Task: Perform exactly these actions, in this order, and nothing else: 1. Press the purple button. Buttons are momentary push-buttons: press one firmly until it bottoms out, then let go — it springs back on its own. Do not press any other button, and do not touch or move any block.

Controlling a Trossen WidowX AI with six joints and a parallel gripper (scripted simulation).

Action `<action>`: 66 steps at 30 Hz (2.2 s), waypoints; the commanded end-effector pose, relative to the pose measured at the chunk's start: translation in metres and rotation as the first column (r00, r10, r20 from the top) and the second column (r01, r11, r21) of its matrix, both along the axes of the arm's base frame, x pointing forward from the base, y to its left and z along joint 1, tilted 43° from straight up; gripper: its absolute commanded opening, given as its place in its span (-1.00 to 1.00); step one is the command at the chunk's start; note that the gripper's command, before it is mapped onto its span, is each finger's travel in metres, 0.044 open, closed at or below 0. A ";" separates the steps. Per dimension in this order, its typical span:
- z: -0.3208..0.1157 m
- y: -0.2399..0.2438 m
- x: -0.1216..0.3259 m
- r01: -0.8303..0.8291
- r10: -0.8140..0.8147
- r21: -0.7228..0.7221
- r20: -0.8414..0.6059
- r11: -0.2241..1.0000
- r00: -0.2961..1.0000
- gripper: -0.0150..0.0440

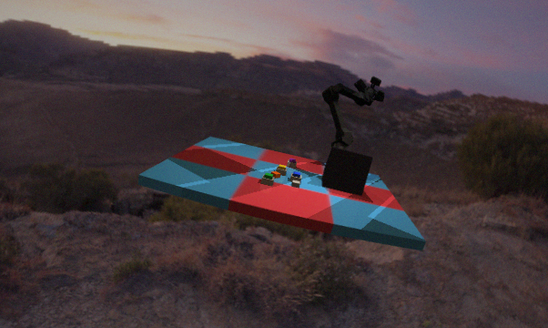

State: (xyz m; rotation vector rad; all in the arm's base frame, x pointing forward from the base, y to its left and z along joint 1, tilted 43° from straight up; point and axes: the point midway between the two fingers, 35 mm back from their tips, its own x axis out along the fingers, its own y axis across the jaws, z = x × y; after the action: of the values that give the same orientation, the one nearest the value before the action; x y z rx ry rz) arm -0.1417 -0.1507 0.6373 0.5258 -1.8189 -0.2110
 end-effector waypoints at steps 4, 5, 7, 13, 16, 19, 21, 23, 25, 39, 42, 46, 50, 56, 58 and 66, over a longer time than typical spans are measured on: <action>-0.015 -0.028 0.006 -0.015 0.016 0.066 -0.010 0.998 1.000 0.86; -0.021 -0.040 0.005 -0.013 0.012 0.097 0.007 0.995 1.000 0.86; -0.035 -0.063 0.006 -0.009 0.004 0.166 0.032 0.986 0.999 0.86; -0.085 -0.134 0.031 -0.004 -0.011 0.414 0.034 0.910 0.999 0.86; -0.115 -0.165 0.055 0.006 0.000 0.544 -0.011 0.839 1.000 0.86; -0.148 -0.190 0.087 0.031 0.033 0.664 -0.084 0.747 0.996 0.86; -0.170 -0.204 0.111 0.060 0.069 0.733 -0.146 0.678 0.987 0.86; -0.193 -0.213 0.137 0.101 0.119 0.789 -0.216 0.606 0.969 0.86; -0.217 -0.219 0.164 0.154 0.181 0.830 -0.291 0.535 0.939 0.86; -0.376 -0.155 0.339 0.677 0.707 0.614 -0.680 0.405 0.194 0.86; -0.405 -0.123 0.362 0.730 0.742 0.468 -0.666 0.498 -0.079 0.86; -0.439 -0.077 0.383 0.704 0.690 0.252 -0.570 0.664 -0.447 0.86; -0.466 -0.031 0.391 0.551 0.522 0.041 -0.388 0.833 -0.760 0.86; -0.494 0.032 0.385 0.116 0.119 -0.194 0.006 0.974 -0.993 0.86; -0.500 0.049 0.380 -0.063 -0.026 -0.238 0.155 0.969 -0.988 0.86; -0.505 0.070 0.372 -0.293 -0.195 -0.262 0.343 0.920 -0.919 0.86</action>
State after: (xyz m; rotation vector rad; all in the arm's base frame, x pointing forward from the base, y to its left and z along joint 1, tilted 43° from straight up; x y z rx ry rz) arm 0.2330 -0.0842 0.1335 1.8642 -4.0546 1.3757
